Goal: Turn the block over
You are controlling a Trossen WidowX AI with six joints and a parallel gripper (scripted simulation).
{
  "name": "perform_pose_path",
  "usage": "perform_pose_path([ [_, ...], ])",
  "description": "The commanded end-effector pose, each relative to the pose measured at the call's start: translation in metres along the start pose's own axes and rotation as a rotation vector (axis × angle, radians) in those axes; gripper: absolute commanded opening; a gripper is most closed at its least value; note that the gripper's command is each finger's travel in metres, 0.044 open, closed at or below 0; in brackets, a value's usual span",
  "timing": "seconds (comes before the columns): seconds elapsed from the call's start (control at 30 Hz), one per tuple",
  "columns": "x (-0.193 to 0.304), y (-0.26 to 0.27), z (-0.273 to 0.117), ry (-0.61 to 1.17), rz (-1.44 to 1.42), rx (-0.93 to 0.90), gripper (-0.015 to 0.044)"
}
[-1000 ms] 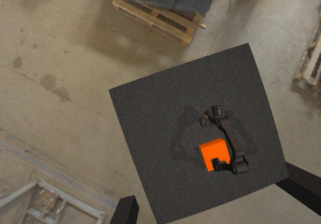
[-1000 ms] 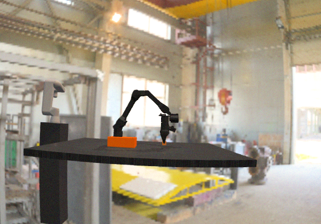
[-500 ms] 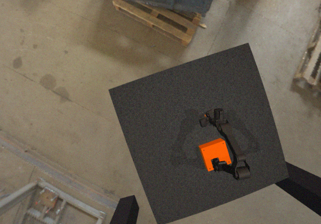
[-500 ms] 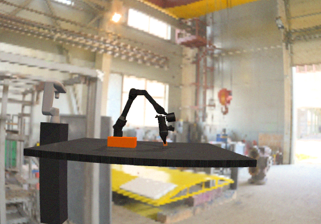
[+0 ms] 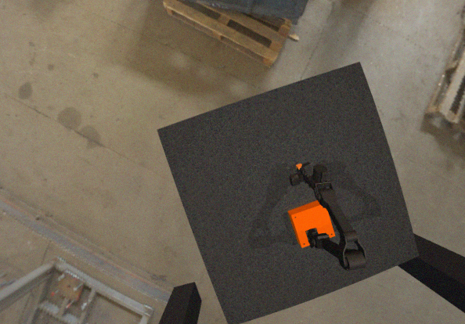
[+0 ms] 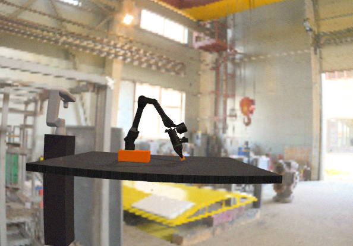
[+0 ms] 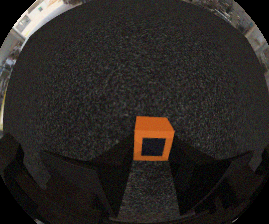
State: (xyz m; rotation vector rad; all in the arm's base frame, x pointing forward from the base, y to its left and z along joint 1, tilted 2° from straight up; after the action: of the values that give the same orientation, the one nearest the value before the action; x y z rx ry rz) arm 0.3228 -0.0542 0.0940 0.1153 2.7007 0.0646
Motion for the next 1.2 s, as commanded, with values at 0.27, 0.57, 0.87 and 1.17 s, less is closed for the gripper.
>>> perform_pose_path([
  [0.27,0.015,-0.001,-0.001,-0.112,-0.003,-0.014,0.0],
  [0.57,0.027,-0.005,0.022,-0.24,0.004,-0.027,0.0],
  [0.87,0.042,-0.007,0.037,-0.369,0.006,-0.041,0.0],
  [1.17,0.06,-0.008,0.043,-0.497,0.004,-0.055,0.0],
])
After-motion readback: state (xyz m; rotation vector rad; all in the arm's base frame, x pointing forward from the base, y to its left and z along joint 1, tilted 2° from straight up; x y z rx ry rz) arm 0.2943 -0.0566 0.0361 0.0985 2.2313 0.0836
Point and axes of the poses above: the point midway between the two fingers, 35 mm back from their tips, its own z axis out along the fingers, its own y axis across the jaws, x = y × z, the point moved 10 cm from there along -z, back along the fingers, and after that the axes turned 6 degrees about z, right-handed, at the moved point
